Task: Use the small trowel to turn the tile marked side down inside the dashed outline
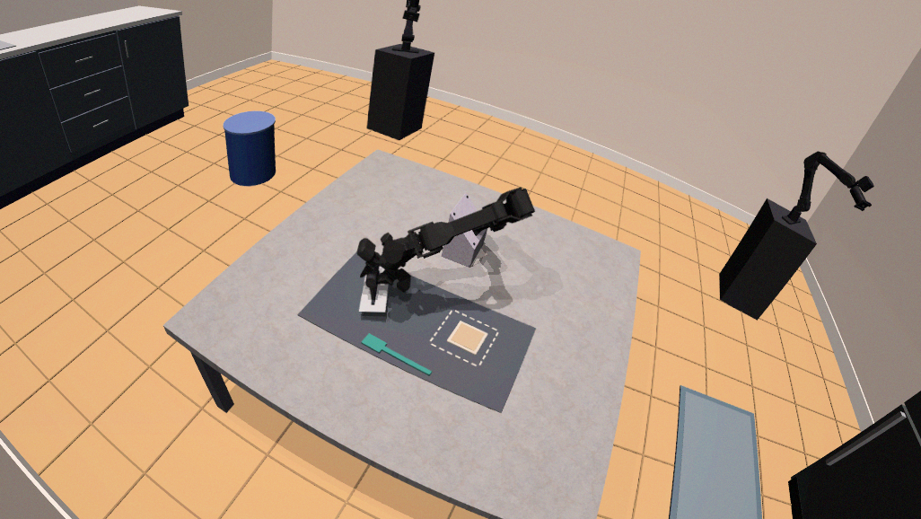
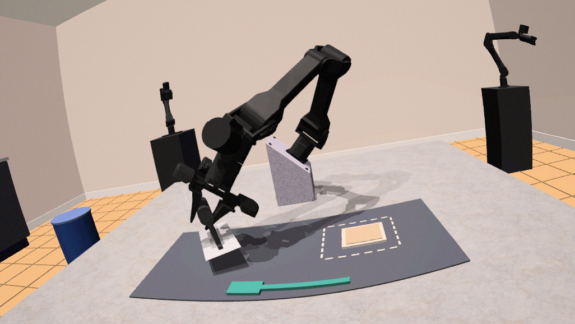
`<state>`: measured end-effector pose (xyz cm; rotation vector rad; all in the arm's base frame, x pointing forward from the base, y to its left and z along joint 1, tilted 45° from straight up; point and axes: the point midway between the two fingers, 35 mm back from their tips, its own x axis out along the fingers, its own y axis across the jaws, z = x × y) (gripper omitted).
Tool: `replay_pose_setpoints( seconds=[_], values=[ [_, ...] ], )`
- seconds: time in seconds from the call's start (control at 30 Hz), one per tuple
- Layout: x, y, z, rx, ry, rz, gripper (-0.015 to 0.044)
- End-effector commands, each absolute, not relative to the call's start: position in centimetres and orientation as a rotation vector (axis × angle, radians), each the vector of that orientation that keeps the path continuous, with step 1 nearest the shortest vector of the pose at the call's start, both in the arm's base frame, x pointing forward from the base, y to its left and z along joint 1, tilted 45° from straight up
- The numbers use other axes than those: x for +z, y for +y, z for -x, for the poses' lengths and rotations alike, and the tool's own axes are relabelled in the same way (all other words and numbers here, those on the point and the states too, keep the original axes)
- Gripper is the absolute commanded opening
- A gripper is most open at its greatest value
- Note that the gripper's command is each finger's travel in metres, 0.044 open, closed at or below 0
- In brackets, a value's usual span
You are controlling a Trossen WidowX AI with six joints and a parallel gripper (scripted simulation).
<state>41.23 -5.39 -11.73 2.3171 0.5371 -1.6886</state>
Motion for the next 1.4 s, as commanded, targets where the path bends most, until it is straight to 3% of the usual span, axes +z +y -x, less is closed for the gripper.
replay_pose_setpoints(
  seconds=[0.0,0.73,1.37],
  values=[
    [-12.1,-6.2,-41.7,-1.779,0.435,-2.296,0.0],
    [-14.3,-8.3,-41.1,-2.163,0.003,-2.078,0.0],
    [-15.6,-7.1,-40.9,-2.172,-0.01,-2.07,0.0]
  ],
)
